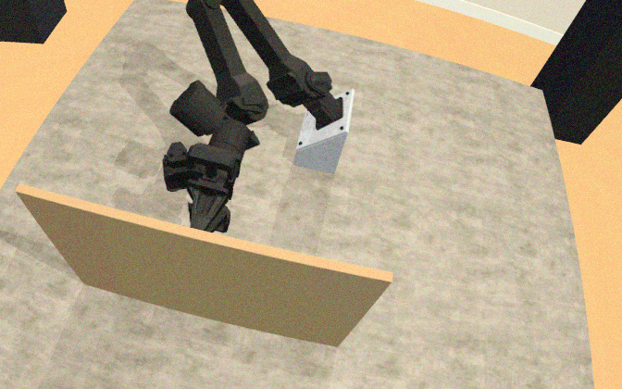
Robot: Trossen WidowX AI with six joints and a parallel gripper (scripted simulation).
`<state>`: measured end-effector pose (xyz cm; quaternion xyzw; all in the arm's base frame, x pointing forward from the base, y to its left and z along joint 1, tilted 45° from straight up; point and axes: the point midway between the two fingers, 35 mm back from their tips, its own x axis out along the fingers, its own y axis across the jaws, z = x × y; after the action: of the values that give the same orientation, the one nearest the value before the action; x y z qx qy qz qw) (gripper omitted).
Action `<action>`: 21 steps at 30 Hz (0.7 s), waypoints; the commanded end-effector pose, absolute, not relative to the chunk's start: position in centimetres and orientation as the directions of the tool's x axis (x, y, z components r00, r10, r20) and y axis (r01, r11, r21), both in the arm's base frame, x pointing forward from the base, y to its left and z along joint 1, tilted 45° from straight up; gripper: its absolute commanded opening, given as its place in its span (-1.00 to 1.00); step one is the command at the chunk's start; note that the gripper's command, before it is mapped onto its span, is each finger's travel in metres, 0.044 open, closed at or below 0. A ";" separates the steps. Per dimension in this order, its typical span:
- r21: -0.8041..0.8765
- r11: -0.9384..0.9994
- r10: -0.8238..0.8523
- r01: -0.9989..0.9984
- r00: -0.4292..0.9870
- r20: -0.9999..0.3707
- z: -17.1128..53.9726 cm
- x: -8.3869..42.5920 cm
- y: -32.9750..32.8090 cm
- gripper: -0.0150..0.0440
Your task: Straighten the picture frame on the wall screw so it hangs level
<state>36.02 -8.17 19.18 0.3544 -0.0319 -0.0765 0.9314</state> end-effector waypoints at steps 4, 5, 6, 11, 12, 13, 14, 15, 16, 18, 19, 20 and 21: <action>0.696 0.709 -0.164 0.114 0.987 0.005 19.2 36.0 -8.2 -0.49; 0.700 0.705 -0.164 0.113 0.987 0.005 19.2 36.0 -8.2 -0.49; 0.703 0.702 -0.164 0.113 0.987 0.005 19.2 36.0 -8.2 -0.49; 0.724 0.681 -0.163 0.109 0.987 0.005 19.1 36.0 -8.3 -0.49; 0.707 0.698 -0.164 0.113 0.986 0.004 19.1 36.0 -8.2 -0.40; 0.707 0.698 -0.164 0.113 0.986 0.004 19.1 36.0 -8.2 -0.31; 0.707 0.698 -0.164 0.113 0.986 0.004 19.1 36.0 -8.2 -0.22; 0.707 0.698 -0.164 0.113 0.986 0.004 19.1 36.0 -8.2 -0.14; 0.707 0.698 -0.164 0.113 0.986 0.004 19.1 36.0 -8.2 -0.05; 0.707 0.698 -0.164 0.113 0.986 0.004 19.1 36.0 -8.2 0.13; 0.707 0.698 -0.164 0.113 0.986 0.004 19.1 36.0 -8.2 0.22; 0.707 0.698 -0.164 0.113 0.986 0.004 19.1 36.0 -8.2 0.31; 0.707 0.698 -0.164 0.113 0.986 0.004 19.1 36.0 -8.2 0.39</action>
<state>36.02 -8.23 19.15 0.3829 -0.0336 -0.0747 0.9201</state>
